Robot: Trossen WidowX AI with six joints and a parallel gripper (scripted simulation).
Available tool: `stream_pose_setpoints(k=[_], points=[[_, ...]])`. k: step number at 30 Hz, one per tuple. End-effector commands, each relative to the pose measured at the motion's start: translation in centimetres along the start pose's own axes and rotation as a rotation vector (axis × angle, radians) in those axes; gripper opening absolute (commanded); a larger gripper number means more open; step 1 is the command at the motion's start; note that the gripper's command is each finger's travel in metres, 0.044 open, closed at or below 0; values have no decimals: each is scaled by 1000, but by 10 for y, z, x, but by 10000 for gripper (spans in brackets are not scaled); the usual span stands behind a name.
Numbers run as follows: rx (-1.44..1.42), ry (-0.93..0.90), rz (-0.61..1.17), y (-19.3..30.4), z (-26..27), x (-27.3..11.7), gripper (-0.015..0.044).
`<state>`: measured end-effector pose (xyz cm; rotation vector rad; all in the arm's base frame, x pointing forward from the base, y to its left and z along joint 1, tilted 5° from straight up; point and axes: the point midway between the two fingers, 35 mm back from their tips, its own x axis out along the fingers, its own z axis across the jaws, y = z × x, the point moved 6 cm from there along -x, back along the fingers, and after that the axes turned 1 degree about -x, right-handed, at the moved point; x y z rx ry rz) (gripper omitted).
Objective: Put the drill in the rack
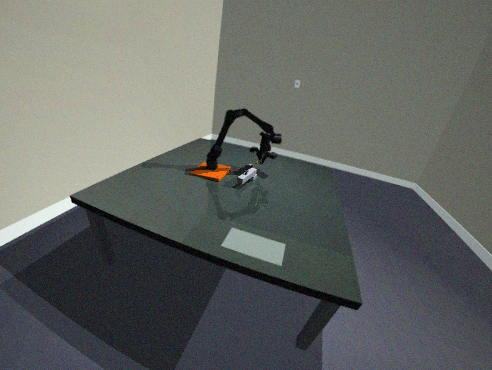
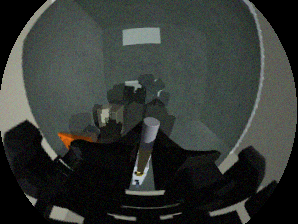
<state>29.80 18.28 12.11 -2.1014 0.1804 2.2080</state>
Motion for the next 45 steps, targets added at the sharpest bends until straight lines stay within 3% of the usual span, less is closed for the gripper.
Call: stream_pose_setpoints(k=[1, 35, 45], points=[[0, -2, -2, -2, 8, 1, 0], [0, -7, -3, -17, 72, 5, 0], [0, -7, -3, -18, 68, 21, 0]])
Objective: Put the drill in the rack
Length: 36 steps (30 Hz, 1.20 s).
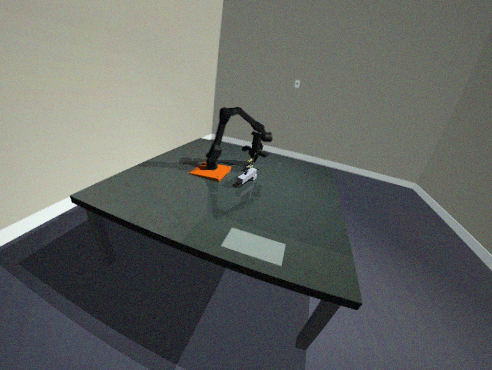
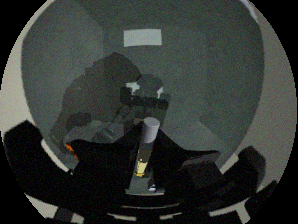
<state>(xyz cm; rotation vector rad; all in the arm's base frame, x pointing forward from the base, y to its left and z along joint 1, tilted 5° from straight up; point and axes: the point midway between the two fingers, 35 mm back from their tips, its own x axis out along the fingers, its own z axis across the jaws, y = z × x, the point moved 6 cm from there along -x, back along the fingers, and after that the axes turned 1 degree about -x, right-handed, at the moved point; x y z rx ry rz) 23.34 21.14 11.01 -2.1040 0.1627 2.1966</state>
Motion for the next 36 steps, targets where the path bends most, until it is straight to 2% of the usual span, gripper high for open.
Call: stream_pose_setpoints(k=[1, 36], points=[[3, -12, 11, 1, 1, 8, 0], [3, -12, 11, 1, 0, 35, 0]])
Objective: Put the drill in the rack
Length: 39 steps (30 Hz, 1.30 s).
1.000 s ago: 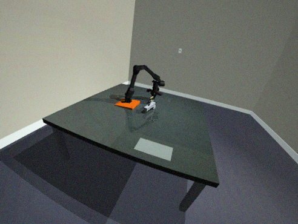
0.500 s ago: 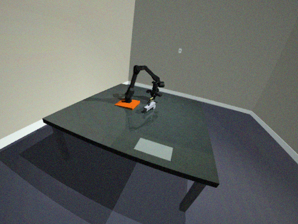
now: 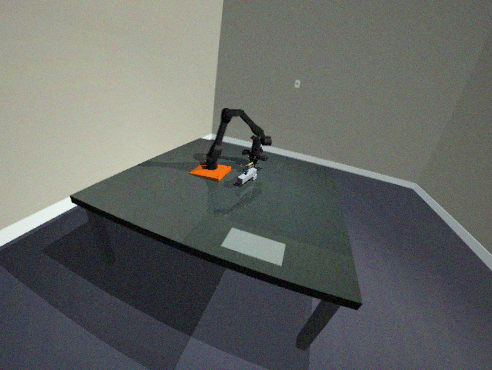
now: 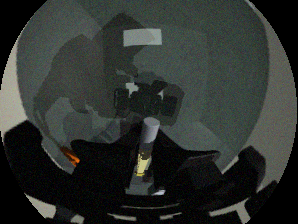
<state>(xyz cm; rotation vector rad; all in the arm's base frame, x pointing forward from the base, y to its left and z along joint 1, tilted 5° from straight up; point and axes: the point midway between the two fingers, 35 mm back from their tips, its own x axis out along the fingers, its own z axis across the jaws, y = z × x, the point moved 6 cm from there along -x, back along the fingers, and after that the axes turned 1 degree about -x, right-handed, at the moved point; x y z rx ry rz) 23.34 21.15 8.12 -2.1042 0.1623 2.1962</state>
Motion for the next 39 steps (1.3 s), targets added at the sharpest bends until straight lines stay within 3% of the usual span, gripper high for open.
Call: stream_pose_setpoints(k=[1, 28, 39], points=[[3, -12, 11, 1, 1, 7, 0], [3, -13, 11, 4, 5, 18, 0], [-1, -8, -7, 0, 4, 12, 289]])
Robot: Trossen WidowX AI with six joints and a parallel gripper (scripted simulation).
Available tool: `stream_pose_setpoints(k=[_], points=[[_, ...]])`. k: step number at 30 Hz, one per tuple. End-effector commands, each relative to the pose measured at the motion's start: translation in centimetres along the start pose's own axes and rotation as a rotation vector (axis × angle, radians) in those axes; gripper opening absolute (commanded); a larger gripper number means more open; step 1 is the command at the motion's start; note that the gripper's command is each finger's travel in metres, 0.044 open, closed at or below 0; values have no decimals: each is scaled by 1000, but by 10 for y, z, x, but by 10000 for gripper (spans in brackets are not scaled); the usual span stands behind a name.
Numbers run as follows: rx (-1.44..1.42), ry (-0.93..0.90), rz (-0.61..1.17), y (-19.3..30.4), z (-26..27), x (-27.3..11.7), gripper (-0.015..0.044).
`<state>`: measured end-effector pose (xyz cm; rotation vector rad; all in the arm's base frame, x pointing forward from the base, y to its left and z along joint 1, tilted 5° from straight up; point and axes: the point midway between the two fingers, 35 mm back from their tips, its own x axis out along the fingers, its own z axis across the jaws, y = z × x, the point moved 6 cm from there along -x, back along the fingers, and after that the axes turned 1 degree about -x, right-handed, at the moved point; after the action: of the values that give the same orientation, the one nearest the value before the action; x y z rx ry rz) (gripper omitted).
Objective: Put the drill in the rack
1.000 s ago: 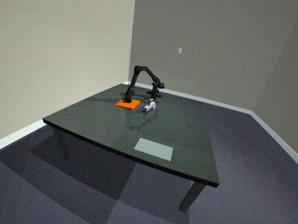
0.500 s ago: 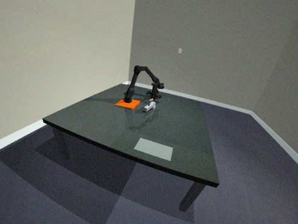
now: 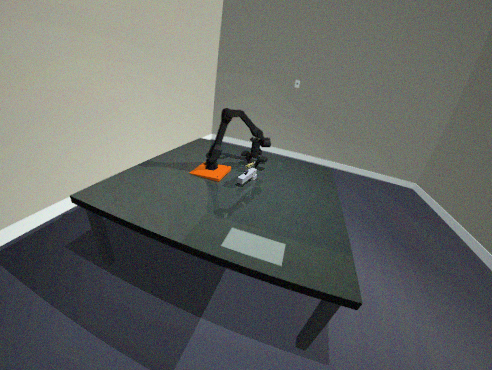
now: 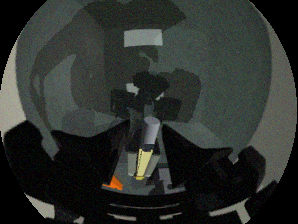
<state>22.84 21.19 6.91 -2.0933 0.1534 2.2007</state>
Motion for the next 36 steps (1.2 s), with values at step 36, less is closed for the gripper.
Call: stream_pose_setpoints(k=[36], points=[[383, 208, -180, 37, -88, -112, 440]])
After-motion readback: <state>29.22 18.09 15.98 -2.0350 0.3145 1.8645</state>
